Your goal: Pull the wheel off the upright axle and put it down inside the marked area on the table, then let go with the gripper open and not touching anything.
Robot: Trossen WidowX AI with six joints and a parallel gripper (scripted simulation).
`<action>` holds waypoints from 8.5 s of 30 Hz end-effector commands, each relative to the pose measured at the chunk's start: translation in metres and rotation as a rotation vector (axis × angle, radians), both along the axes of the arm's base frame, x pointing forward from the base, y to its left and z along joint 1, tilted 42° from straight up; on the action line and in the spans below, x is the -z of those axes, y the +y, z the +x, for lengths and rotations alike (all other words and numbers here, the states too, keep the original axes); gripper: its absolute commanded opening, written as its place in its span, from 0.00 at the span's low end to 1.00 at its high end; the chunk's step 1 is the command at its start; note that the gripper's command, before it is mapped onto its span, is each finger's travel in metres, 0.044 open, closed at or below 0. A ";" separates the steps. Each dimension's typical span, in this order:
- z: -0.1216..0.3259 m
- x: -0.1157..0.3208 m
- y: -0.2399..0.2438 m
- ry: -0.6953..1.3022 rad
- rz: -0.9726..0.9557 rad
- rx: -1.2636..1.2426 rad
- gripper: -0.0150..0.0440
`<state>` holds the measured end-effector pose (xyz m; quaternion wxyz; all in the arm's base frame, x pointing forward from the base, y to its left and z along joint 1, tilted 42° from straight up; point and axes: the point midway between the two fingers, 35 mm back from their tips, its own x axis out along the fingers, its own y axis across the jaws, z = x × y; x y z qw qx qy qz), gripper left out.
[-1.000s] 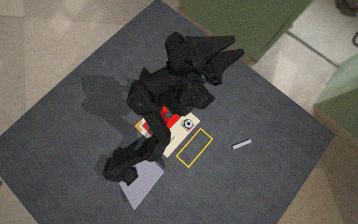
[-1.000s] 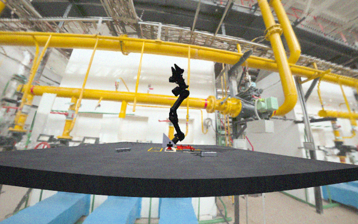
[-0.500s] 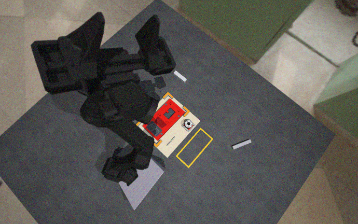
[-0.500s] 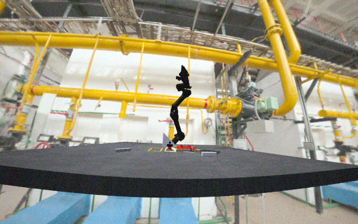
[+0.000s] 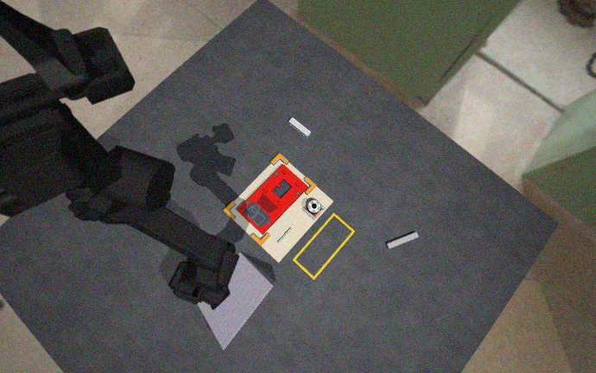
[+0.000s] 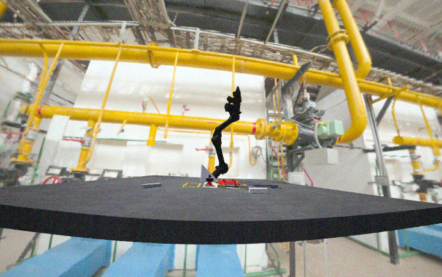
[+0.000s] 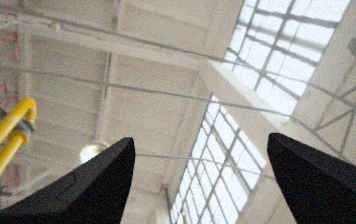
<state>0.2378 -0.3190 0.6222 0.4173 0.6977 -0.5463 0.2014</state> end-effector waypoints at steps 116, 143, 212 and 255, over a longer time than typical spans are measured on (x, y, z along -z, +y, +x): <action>0.194 0.386 0.488 1.561 -1.779 -1.074 0.76; 0.150 0.571 0.281 2.261 0.123 -1.863 0.76; 0.134 0.622 0.319 2.264 0.118 -1.865 0.25; 0.135 0.611 0.309 2.262 0.120 -1.864 0.25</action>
